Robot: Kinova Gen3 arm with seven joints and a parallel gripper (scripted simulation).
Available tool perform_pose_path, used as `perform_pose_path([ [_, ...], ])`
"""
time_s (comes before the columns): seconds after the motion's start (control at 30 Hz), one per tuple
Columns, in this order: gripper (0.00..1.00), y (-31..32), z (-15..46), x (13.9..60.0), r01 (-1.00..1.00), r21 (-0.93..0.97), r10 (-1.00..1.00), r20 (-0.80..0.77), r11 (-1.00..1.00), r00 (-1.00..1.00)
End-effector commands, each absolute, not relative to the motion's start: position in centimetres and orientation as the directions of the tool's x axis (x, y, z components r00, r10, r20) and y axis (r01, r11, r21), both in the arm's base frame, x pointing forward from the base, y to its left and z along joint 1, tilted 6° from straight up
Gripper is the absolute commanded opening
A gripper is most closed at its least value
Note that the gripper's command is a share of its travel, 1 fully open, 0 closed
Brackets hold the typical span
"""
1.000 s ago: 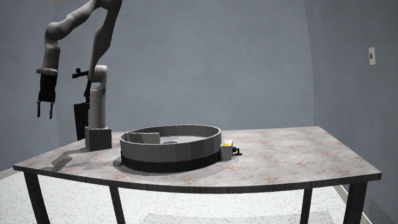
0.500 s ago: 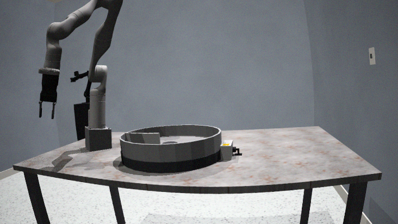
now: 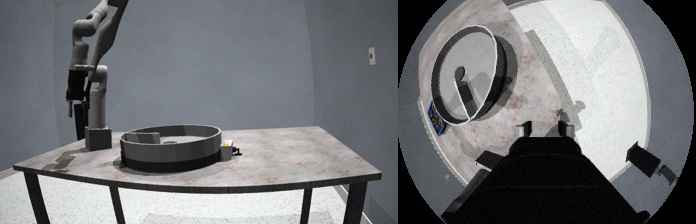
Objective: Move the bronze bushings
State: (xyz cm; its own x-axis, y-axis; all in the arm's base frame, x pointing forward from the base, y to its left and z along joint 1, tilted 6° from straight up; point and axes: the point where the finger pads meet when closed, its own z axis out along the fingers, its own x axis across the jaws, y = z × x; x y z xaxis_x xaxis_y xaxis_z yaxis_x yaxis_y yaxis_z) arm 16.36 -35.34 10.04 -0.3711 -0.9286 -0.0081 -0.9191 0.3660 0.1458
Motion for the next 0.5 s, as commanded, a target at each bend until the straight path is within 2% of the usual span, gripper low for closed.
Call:
perform_pose_path([
  [0.0,1.00,-33.2,11.1,19.8,-0.959,0.107,-0.963,-0.017,0.264,-0.267],
  [0.3,1.00,-25.5,12.3,26.1,-0.996,0.035,-0.996,-0.045,-0.085,0.083],
  [0.37,1.00,-25.5,12.3,26.1,-0.996,0.035,-0.996,-0.045,-0.085,0.083],
  [0.47,1.00,-21.5,12.9,28.2,-0.968,0.001,-0.967,-0.047,-0.251,0.251],
])
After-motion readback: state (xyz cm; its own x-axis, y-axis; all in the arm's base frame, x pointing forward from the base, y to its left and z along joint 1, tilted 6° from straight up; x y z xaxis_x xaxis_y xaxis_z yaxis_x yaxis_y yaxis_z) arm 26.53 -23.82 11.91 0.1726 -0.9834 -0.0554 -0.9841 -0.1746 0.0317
